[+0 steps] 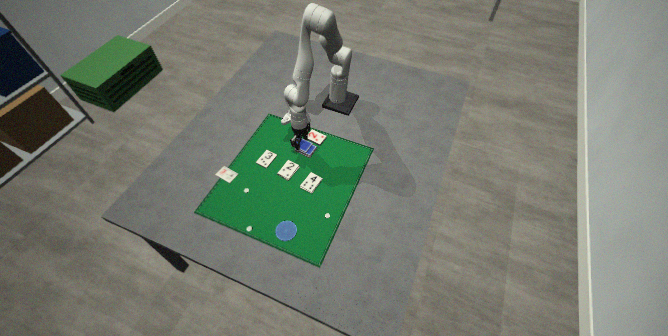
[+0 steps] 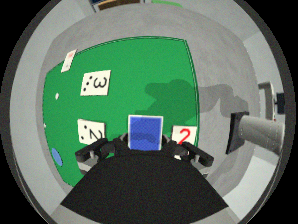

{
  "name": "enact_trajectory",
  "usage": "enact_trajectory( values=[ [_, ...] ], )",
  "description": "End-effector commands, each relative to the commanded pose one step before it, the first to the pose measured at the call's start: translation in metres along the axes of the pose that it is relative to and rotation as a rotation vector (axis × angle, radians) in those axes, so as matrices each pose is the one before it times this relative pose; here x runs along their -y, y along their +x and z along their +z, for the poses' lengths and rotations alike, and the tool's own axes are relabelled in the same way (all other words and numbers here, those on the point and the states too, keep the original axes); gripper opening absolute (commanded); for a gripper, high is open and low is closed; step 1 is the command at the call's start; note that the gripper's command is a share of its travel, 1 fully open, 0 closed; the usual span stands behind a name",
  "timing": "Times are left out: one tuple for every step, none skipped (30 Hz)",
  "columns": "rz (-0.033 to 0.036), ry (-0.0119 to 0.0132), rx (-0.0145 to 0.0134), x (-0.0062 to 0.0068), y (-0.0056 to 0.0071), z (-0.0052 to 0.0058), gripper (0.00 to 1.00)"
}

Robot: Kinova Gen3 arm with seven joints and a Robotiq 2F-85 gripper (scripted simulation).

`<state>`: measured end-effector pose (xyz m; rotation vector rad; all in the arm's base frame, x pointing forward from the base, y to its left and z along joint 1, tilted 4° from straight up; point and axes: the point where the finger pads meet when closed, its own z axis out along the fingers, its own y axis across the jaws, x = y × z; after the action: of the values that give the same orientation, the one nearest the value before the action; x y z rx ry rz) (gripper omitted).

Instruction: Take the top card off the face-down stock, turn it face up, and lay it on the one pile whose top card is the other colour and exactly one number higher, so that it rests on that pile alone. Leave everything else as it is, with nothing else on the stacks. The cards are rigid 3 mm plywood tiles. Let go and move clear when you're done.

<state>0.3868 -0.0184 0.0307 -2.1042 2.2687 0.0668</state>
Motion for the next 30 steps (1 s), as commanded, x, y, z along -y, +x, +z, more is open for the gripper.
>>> enact_trajectory(
  values=[
    [-0.00471, -0.003, -0.00111, 0.00061, 0.00219, -0.00038, 0.72],
    [0.0, 0.0, 0.0, 0.0, 0.0, 0.0, 0.72],
    [0.0, 0.0, 0.0, 0.0, 0.0, 0.0, 0.72],
    [0.0, 0.0, 0.0, 0.0, 0.0, 0.0, 0.72],
    [0.0, 0.0, 0.0, 0.0, 0.0, 0.0, 0.72],
    [0.0, 0.0, 0.0, 0.0, 0.0, 0.0, 0.72],
    [0.0, 0.0, 0.0, 0.0, 0.0, 0.0, 0.72],
    [0.0, 0.0, 0.0, 0.0, 0.0, 0.0, 0.72],
    [0.0, 0.0, 0.0, 0.0, 0.0, 0.0, 0.72],
    [0.0, 0.0, 0.0, 0.0, 0.0, 0.0, 0.72],
    [0.0, 0.0, 0.0, 0.0, 0.0, 0.0, 0.72],
    [-0.0001, 0.0001, -0.00005, 0.00002, 0.00003, 0.00005, 0.72],
    [-0.00059, 0.0006, -0.00031, 0.00012, 0.00016, 0.00032, 0.72],
    [0.0, 0.0, 0.0, 0.0, 0.0, 0.0, 0.72],
    [0.0, 0.0, 0.0, 0.0, 0.0, 0.0, 0.72],
    [-0.00135, 0.00168, -0.00066, 0.00036, 0.00034, 0.00059, 0.72],
    [-0.00158, 0.00228, -0.00108, 0.00046, 0.00056, 0.00105, 0.72],
    [-0.00077, 0.00118, -0.00055, -0.00002, 0.00043, 0.0009, 0.72],
    [0.00036, -0.00099, 0.0, -0.00075, 0.00029, 0.00096, 0.72],
    [0.0009, -0.00095, 0.0, -0.00072, 0.00029, 0.00096, 0.72],
    [0.00104, -0.00085, 0.0, -0.00065, 0.00026, 0.00086, 0.72],
    [0.00113, -0.00066, 0.0, -0.0005, 0.0002, 0.00067, 0.72],
    [0.00119, -0.00036, 0.0, -0.00029, 0.00013, 0.00042, 0.72],
    [0.00103, 0.00001, 0.0, -0.00002, 0.00005, 0.00016, 0.72],
    [0.00054, 0.0003, 0.00001, 0.00017, 0.0, -0.00001, 0.72],
    [-0.00004, 0.00113, 0.0001, 0.00038, -0.00005, -0.00037, 0.72],
    [-0.00005, 0.00073, 0.00007, 0.00023, -0.00003, -0.00025, 0.72],
    [-0.00002, 0.0003, 0.00003, 0.00008, -0.00002, -0.00011, 0.72],
    [-0.00001, -0.00027, 0.0001, -0.00009, -0.00003, -0.00004, 0.72],
    [0.0, -0.00013, 0.00004, -0.00004, -0.00001, -0.00001, 0.72]
  ],
)
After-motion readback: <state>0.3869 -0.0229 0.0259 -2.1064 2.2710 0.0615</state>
